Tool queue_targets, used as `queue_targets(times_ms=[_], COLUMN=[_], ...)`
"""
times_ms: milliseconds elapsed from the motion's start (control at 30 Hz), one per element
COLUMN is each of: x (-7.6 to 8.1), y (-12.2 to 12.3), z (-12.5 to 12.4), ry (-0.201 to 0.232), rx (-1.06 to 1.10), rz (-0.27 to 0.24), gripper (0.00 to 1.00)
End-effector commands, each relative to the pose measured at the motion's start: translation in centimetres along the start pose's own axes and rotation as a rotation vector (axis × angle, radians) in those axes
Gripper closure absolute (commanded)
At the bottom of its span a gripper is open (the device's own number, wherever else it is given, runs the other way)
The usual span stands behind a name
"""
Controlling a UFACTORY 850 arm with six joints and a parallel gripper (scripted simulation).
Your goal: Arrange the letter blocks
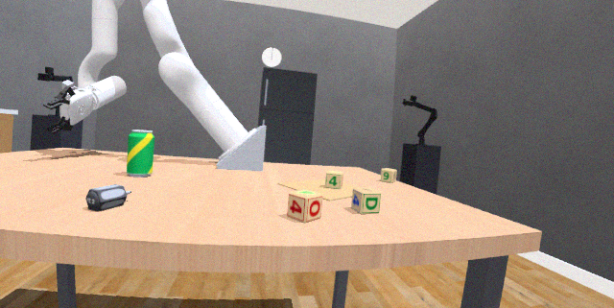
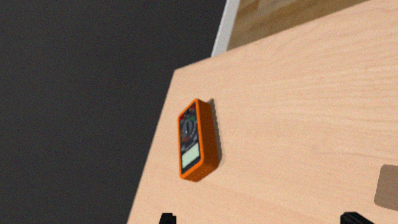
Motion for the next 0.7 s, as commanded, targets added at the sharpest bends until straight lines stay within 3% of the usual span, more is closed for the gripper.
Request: queue_targets(times_ms=[0, 667], x=[0.0, -0.22], y=[-0.05, 0.01], z=[-0.03, -0.13], ry=[-0.001, -0.007], rx=[0.001, 0.008], rz=[0.001, -0.007], gripper=[0.0, 0.0])
Point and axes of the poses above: the point where the finger pads meet when closed, its own x axis back along the fingers, its own z axis across the jaws, y = z × x, the point moved 7 cm from there along x, back along the fingers, and after that the axes turned 9 degrees about -x, right-handed, at the moved point
